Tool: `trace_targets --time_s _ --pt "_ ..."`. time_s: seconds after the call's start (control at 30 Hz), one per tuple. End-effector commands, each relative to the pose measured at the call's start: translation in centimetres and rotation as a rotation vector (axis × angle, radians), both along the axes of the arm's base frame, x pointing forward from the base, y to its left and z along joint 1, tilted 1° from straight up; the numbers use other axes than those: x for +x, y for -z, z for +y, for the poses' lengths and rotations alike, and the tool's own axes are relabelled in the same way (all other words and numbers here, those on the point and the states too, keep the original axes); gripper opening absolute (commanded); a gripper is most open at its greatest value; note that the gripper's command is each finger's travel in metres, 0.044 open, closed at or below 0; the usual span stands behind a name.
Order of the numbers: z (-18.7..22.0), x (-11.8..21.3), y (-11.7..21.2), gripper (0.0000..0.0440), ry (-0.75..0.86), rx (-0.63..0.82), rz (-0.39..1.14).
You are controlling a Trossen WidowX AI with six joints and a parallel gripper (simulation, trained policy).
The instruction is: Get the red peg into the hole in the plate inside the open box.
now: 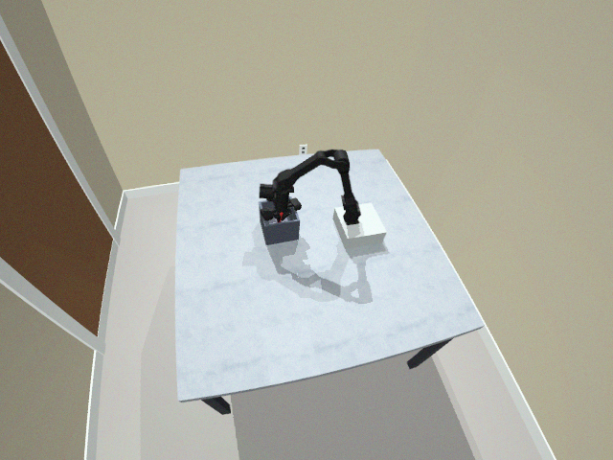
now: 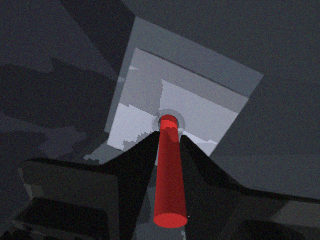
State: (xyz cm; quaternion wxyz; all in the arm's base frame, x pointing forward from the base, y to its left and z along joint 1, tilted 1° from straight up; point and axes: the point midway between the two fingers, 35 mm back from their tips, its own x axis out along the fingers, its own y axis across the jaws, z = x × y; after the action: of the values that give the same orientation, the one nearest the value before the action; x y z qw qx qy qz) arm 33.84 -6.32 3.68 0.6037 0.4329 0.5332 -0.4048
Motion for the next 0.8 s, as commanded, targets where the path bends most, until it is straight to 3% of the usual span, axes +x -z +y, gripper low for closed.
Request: trace_targets --time_s 0.0,0.23,0.77 --pt "0.1 0.0 0.6 0.0136 -0.018 0.013 0.028" --pt "-0.3 0.3 -0.2 0.0184 -0.019 0.066 0.035" --pt "-1.3 0.7 -2.3 0.0220 0.008 0.214 0.036"
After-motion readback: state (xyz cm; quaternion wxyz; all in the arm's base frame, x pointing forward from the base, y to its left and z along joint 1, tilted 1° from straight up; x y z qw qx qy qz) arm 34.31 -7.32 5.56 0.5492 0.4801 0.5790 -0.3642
